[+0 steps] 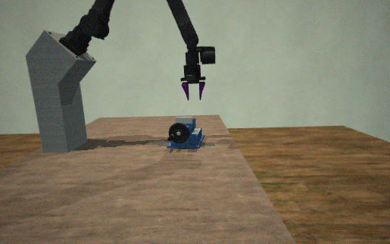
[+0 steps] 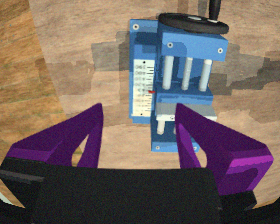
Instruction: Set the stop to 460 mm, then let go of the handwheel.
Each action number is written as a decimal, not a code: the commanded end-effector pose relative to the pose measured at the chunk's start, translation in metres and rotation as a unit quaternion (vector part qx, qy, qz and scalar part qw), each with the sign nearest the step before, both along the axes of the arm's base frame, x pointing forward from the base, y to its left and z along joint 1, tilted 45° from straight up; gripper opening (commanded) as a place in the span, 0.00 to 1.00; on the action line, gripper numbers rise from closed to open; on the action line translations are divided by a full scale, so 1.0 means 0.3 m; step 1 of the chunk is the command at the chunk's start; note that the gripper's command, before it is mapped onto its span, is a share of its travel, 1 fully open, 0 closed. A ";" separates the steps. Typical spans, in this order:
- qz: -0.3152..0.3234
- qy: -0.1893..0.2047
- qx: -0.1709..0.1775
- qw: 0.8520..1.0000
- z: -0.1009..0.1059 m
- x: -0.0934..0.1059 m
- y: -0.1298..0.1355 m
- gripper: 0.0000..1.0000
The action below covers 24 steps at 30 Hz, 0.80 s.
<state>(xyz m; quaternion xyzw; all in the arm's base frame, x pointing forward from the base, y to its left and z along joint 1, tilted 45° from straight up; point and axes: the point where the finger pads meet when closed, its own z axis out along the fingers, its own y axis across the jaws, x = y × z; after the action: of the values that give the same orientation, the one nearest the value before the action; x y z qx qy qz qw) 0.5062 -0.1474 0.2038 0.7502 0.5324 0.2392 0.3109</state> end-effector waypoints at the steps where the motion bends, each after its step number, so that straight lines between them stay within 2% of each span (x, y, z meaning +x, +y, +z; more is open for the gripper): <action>1: -0.010 0.003 0.013 1.000 0.016 0.035 0.017 0.53; 3: -0.021 0.018 0.018 0.999 -0.043 -0.007 -0.012 0.53; 4: -0.021 0.019 0.018 0.999 -0.050 -0.001 -0.014 0.53; 6: -0.020 -0.008 0.011 1.000 -0.018 0.078 -0.037 0.53; 9: -0.017 -0.006 0.011 1.000 -0.096 0.145 -0.049 0.53; 11: -0.017 -0.006 0.011 1.000 -0.096 0.145 -0.049 0.53; 12: -0.015 0.004 0.013 1.000 -0.146 0.136 -0.046 0.53; 14: -0.015 0.002 0.012 1.000 -0.147 0.148 -0.050 0.53; 15: -0.015 -0.019 0.006 1.000 -0.068 0.144 -0.049 0.53; 18: -0.015 -0.024 0.005 1.000 -0.047 0.156 -0.052 0.53; 20: -0.015 -0.024 0.005 1.000 -0.050 0.155 -0.052 0.53; 22: -0.015 -0.002 0.011 1.000 -0.130 0.159 -0.053 0.53; 24: -0.015 0.007 0.014 1.000 -0.157 0.140 -0.048 0.53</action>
<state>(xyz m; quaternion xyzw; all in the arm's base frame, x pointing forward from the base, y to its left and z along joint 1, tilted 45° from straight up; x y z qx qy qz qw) 0.5466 -0.1559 0.1594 0.7602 0.5254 0.2368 0.2999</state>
